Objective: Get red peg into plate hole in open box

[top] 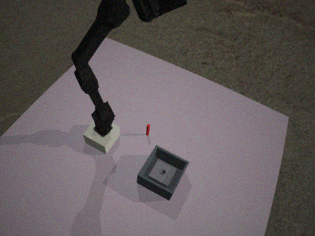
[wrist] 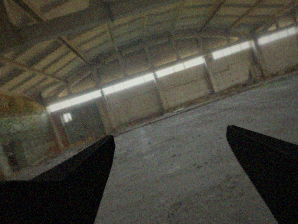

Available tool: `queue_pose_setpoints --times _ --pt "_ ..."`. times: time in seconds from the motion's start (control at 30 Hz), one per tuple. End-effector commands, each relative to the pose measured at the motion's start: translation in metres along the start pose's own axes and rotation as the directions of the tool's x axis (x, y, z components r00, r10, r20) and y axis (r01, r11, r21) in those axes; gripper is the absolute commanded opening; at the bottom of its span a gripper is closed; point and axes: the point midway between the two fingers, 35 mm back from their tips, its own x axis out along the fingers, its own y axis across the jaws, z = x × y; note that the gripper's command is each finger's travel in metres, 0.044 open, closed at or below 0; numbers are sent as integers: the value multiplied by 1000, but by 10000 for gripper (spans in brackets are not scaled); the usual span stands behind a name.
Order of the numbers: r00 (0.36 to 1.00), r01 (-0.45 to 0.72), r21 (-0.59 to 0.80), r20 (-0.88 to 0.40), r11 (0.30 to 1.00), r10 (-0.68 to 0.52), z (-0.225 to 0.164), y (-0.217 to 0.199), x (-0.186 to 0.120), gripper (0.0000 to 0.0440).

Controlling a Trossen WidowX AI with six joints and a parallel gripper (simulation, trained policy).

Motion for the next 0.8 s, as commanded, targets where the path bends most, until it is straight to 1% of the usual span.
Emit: queue_pose_setpoints --times 0.0,0.03,0.17,0.27,0.4,0.57,0.77 --pt "1000 -11 3 7 1000 11 -1 3 1 421" --pt "1000 -23 6 12 1000 23 -3 7 1 439" --pt "997 -78 17 5 997 78 -26 28 7 440" --pt "991 -125 13 -44 992 126 -60 47 13 440" --pt "971 -188 10 -150 982 187 -114 69 15 440" --pt "920 -249 33 -305 968 247 -183 86 8 440" --pt "823 -270 83 -498 959 274 -264 89 -10 440"
